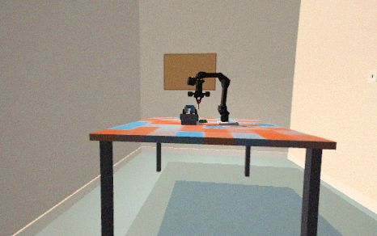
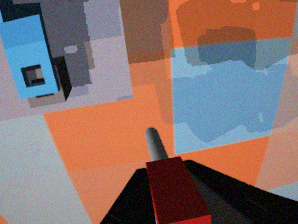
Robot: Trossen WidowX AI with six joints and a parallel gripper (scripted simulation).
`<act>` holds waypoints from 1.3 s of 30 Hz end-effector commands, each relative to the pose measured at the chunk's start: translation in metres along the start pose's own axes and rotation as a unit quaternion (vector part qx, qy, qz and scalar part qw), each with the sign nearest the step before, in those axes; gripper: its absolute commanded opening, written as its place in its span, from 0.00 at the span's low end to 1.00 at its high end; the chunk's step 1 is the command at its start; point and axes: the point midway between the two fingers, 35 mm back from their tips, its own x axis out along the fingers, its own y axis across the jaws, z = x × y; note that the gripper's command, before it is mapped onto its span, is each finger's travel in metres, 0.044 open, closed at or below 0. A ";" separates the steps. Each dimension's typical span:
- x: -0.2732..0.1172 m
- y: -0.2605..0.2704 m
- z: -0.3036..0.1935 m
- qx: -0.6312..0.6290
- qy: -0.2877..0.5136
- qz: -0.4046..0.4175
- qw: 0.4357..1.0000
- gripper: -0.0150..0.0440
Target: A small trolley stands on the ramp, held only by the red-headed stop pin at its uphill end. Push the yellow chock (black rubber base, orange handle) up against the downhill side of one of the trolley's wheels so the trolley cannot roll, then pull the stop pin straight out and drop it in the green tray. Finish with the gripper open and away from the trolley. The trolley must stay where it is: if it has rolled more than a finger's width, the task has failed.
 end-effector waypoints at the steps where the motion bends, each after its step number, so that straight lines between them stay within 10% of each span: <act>1: 0.000 -0.014 0.000 0.001 0.000 0.001 1.000 0.25; 39: -0.011 -0.020 0.100 0.001 -0.005 0.001 1.000 0.25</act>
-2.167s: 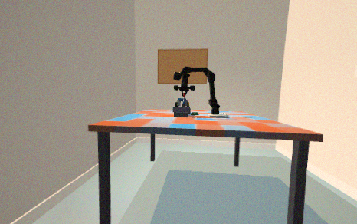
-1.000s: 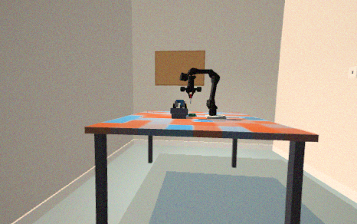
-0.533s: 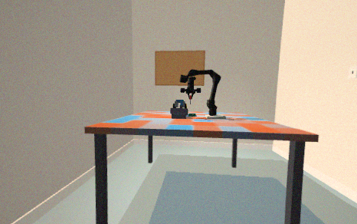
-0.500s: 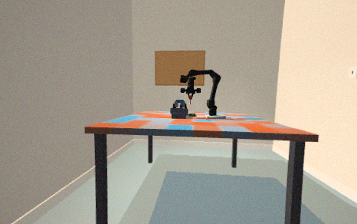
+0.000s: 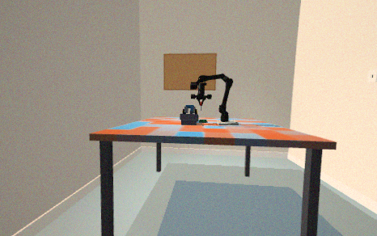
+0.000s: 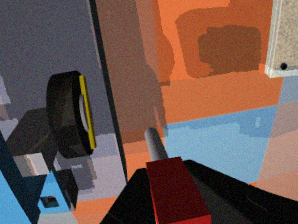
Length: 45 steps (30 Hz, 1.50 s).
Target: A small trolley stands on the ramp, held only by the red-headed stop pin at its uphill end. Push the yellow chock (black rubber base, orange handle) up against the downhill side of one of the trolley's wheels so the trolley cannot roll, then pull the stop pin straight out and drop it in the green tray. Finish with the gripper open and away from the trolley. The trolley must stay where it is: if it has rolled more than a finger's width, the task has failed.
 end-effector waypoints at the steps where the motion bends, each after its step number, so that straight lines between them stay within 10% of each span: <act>1: -0.001 -0.001 0.014 -0.001 0.001 -0.002 1.000 0.25; 45: -0.017 -0.005 0.151 0.009 -0.006 -0.002 1.000 0.25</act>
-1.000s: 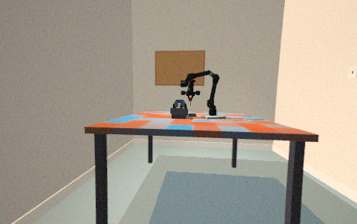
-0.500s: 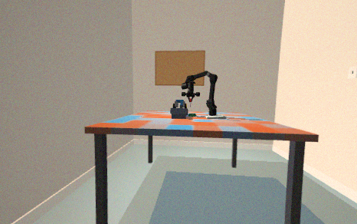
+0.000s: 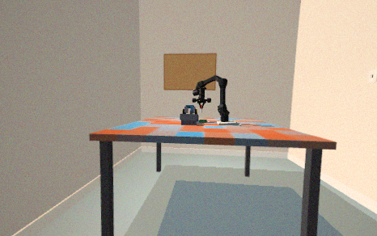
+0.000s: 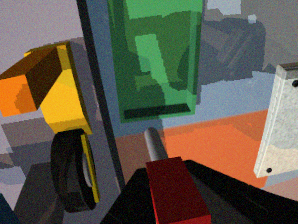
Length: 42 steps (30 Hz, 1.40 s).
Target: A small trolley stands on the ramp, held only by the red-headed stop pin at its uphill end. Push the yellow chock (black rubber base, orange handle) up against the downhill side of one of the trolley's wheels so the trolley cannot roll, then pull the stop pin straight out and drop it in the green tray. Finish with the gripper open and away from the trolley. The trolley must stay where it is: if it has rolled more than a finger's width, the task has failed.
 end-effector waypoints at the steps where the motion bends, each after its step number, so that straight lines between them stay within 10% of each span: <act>1: -0.001 0.000 0.002 0.016 -0.004 0.001 1.000 0.25; 42: 0.001 -0.001 -0.006 0.581 -0.086 0.080 0.805 0.25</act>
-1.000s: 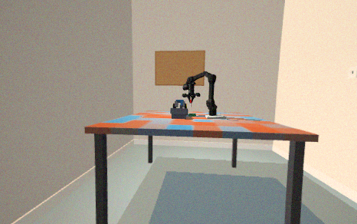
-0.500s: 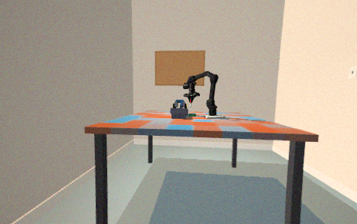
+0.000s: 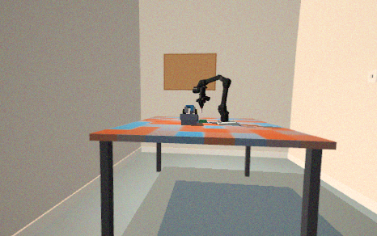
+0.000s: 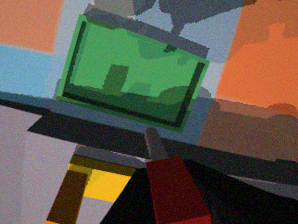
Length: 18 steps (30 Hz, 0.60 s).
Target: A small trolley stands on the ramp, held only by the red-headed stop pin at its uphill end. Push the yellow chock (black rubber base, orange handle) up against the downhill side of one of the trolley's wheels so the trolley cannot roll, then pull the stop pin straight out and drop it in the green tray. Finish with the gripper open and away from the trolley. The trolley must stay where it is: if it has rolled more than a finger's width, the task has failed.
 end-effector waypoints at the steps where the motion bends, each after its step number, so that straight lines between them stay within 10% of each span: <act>1: 0.000 0.000 -0.001 0.061 -0.008 0.011 0.998 0.25; 18: 0.000 -0.002 -0.002 0.198 -0.019 0.037 0.979 0.25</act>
